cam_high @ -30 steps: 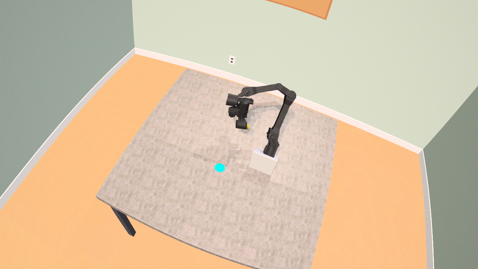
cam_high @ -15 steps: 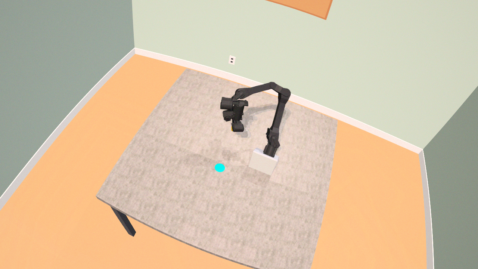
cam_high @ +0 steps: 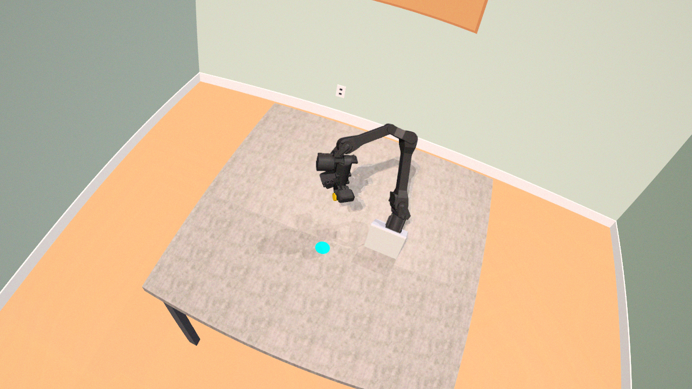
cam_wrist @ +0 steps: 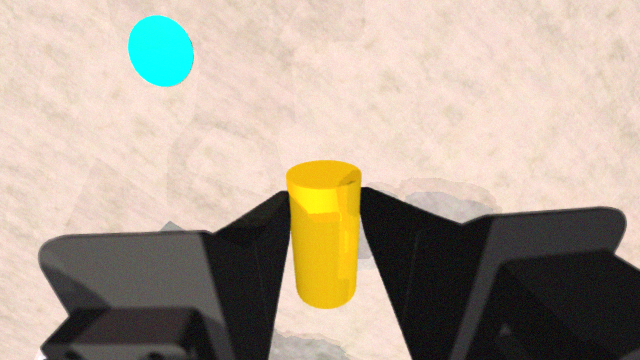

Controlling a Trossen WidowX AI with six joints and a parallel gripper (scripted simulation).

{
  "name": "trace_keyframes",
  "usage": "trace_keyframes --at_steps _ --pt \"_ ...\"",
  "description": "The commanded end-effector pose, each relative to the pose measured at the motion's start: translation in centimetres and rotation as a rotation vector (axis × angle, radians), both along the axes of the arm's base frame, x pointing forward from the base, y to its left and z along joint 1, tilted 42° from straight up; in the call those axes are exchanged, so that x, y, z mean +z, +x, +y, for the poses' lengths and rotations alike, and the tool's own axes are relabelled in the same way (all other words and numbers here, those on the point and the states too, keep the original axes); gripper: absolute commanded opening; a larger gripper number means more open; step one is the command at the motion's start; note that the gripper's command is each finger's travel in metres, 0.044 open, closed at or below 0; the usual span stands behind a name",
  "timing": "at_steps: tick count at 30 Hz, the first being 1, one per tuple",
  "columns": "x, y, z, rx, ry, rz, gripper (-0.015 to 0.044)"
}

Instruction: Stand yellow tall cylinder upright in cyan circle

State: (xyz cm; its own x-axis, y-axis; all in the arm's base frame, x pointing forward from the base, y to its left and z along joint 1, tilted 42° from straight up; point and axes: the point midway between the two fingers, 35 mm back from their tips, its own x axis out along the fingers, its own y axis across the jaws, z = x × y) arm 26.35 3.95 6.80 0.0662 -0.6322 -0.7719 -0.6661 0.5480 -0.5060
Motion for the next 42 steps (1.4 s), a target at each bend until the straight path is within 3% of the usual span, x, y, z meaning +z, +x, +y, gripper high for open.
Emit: trace_keyframes --at_steps 1,42 --pt "-0.5 0.3 1.2 0.034 0.006 0.018 0.0105" --pt "-9.4 -2.2 11.1 0.351 -0.042 0.312 0.0105"
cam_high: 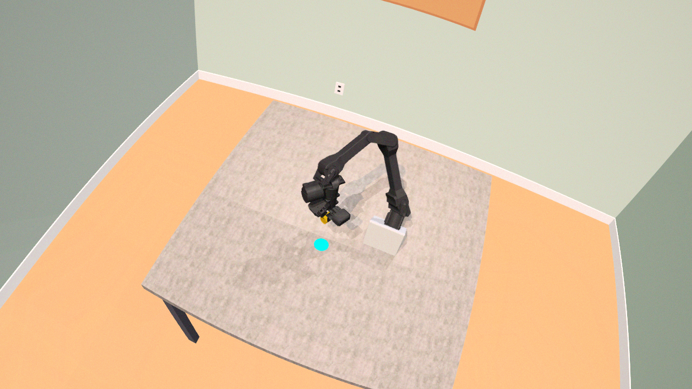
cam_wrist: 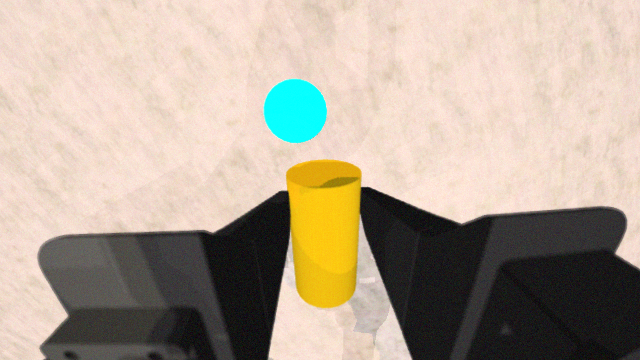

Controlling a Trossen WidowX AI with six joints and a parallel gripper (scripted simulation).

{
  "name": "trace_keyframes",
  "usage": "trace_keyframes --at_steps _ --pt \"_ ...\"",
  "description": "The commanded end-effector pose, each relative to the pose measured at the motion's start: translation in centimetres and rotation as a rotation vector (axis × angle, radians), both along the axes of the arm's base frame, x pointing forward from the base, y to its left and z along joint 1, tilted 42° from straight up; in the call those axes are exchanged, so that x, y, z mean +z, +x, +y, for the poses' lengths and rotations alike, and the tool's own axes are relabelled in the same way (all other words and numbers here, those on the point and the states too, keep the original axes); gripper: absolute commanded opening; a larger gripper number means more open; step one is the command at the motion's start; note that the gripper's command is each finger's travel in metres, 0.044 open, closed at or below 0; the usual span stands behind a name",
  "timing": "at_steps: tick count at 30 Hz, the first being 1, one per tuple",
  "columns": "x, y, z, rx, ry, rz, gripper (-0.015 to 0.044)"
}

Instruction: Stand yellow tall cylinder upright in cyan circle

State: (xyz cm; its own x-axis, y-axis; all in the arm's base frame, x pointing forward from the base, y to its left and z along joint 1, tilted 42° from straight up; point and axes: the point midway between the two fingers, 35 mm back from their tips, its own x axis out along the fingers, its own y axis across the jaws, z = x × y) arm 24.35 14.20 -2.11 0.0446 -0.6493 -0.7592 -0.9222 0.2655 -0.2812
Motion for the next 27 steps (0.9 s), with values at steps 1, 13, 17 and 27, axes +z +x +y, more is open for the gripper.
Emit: trace_keyframes --at_steps 1,13,17,27 --pt "-0.7 -0.3 1.1 0.03 0.003 0.019 0.0105" --pt "-2.1 -1.0 1.8 0.051 0.023 0.06 0.0105" --pt "-2.4 -1.1 1.6 0.041 0.051 0.069 0.0105" --pt "-3.0 -1.2 1.2 0.018 0.121 0.089 0.0105"
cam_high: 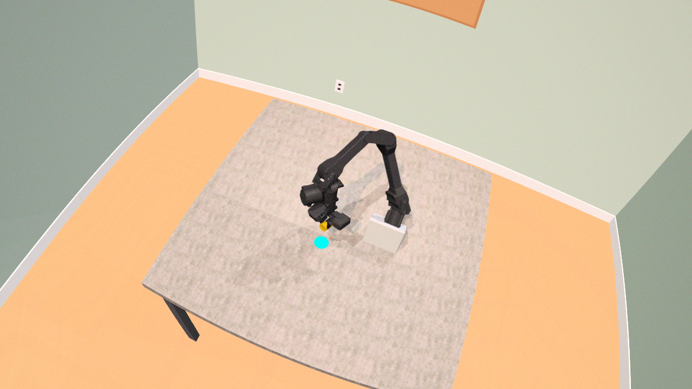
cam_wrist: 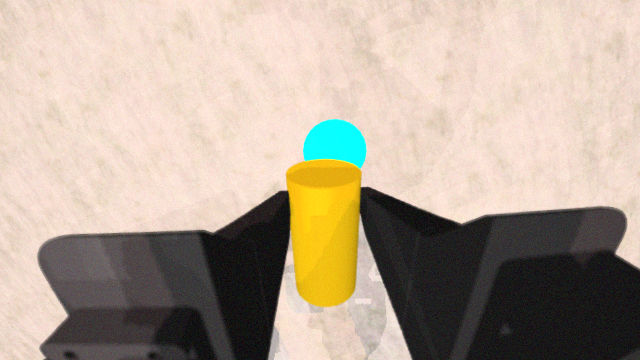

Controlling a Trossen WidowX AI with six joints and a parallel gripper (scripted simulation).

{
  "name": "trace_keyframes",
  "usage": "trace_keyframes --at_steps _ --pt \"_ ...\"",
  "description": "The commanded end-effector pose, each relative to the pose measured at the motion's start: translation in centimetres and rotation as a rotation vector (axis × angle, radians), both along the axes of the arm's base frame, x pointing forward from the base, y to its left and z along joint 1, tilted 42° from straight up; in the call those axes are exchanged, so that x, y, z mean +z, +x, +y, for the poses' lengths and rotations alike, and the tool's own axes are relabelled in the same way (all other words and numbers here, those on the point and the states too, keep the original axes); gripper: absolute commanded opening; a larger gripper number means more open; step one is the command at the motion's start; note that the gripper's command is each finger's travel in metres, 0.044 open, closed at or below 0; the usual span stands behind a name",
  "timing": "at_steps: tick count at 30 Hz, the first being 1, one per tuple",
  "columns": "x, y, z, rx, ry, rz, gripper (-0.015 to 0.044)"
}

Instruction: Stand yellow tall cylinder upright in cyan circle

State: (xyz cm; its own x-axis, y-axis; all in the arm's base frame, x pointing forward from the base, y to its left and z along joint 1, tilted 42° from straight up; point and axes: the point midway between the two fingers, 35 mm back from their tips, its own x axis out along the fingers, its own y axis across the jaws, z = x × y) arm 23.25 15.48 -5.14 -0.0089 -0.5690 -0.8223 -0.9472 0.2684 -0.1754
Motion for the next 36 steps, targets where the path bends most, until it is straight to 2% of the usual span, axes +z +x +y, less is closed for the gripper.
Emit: trace_keyframes --at_steps 1,36 --pt "-0.1 -0.1 -0.1 -0.007 0.027 0.008 0.0105" --pt "-1.8 -0.4 -1.0 -0.061 0.282 0.054 0.0105"
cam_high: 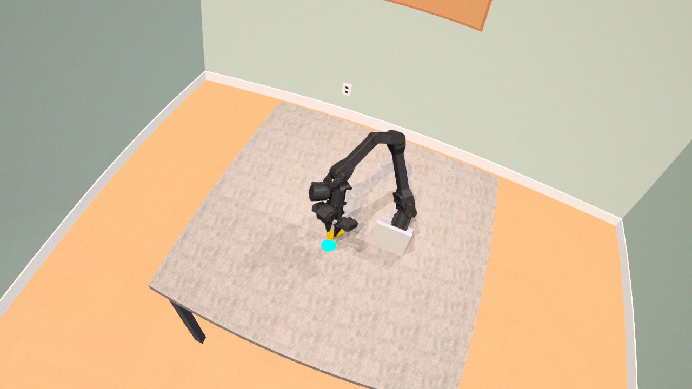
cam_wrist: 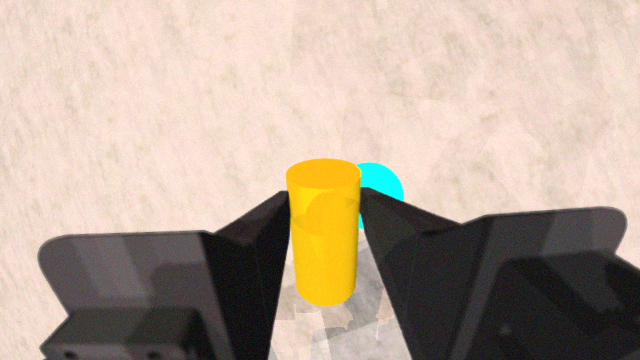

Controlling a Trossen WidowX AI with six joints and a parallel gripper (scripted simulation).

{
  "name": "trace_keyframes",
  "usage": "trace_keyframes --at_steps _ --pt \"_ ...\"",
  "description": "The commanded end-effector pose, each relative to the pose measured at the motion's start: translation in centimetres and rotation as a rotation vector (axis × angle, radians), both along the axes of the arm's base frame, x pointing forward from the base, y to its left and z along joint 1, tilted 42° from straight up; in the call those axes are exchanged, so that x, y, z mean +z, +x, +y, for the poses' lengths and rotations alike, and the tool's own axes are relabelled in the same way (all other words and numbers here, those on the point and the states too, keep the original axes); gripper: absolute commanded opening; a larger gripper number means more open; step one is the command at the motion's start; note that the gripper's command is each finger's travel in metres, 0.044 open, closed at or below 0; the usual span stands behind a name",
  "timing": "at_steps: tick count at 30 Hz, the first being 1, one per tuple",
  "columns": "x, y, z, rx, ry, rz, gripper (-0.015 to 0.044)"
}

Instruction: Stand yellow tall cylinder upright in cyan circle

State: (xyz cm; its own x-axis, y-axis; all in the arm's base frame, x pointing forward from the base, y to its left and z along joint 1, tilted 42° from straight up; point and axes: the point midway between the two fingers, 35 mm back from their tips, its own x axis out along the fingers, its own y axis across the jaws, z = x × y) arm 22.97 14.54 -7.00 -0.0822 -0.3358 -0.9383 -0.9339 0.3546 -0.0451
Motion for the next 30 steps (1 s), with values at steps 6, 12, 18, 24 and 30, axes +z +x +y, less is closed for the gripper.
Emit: trace_keyframes --at_steps 6,12,18,24,30 --pt "-0.18 -0.08 -0.11 -0.006 0.067 0.004 0.0105" --pt "-0.37 -0.09 -0.19 -0.01 0.112 0.004 0.0105" --pt "-0.52 -0.08 -0.25 -0.012 0.157 0.003 0.0105" --pt "-0.64 -0.06 -0.31 -0.014 0.202 0.0 0.0105" --pt "-0.74 -0.04 -0.37 -0.014 0.247 -0.005 0.0105"
